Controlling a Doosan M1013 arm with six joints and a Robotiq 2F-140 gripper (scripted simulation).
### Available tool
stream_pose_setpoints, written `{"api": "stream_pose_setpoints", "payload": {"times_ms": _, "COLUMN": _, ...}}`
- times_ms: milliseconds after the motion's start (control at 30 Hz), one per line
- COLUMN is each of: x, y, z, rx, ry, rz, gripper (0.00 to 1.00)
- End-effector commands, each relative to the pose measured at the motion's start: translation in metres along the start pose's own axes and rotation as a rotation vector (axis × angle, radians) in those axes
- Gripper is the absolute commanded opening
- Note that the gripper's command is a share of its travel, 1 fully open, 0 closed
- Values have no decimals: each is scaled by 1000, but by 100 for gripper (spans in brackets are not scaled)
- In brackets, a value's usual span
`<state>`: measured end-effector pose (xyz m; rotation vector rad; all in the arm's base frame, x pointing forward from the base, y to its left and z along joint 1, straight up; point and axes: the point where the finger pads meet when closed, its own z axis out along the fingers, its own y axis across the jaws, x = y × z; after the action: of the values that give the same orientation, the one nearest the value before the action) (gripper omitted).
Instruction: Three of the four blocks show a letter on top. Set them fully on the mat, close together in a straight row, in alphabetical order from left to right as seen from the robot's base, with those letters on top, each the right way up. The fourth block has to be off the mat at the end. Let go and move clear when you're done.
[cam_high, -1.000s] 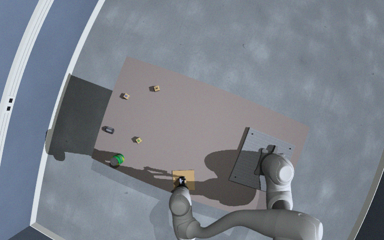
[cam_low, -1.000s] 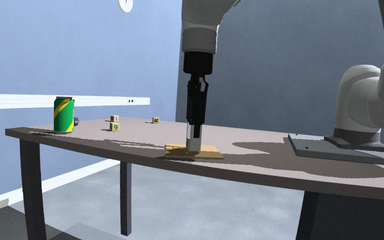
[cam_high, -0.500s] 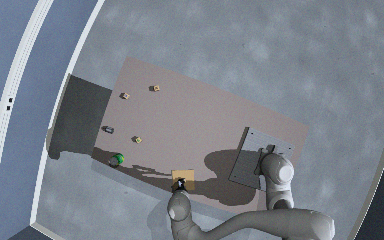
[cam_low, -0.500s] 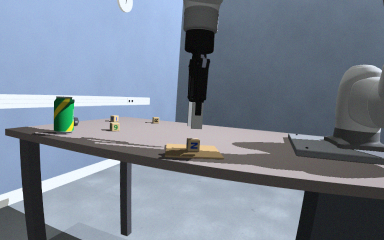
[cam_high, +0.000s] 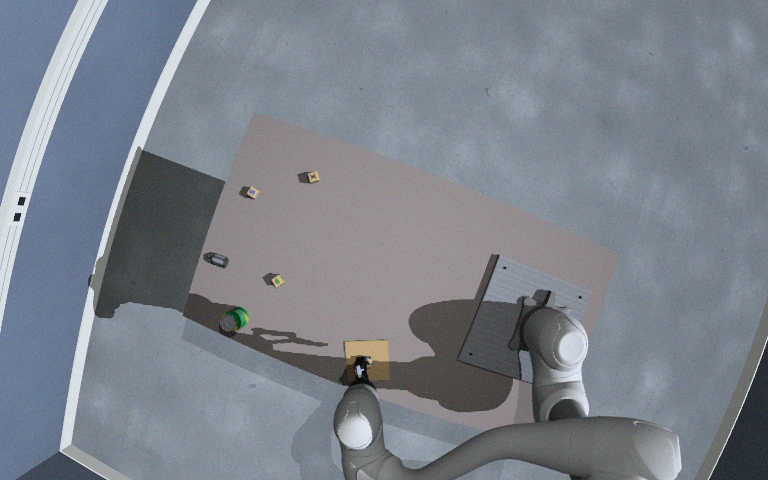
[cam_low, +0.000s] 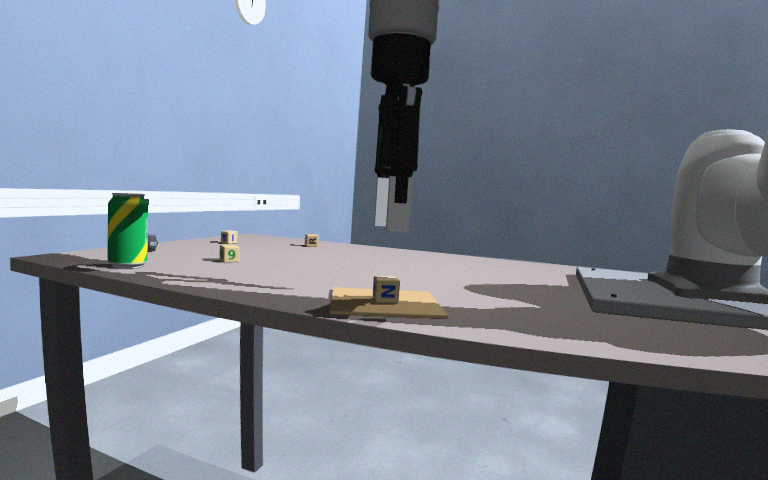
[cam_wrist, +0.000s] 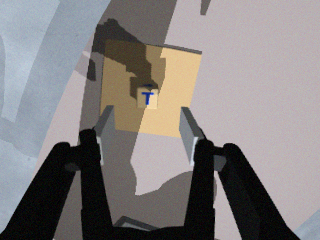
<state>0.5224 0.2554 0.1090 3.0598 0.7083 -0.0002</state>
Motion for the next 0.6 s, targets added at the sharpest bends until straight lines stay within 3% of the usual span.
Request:
{"api": "stream_pose_setpoints", "payload": {"times_ms": 0, "x": 0, "y": 0, "z": -1, "rx": 0, "ry": 1, "rz": 0, "gripper": 100}}
{"api": "stream_pose_setpoints", "payload": {"times_ms": 567, "x": 2, "y": 1, "z": -1, "rx": 0, "ry": 1, "rz": 6, "gripper": 100}}
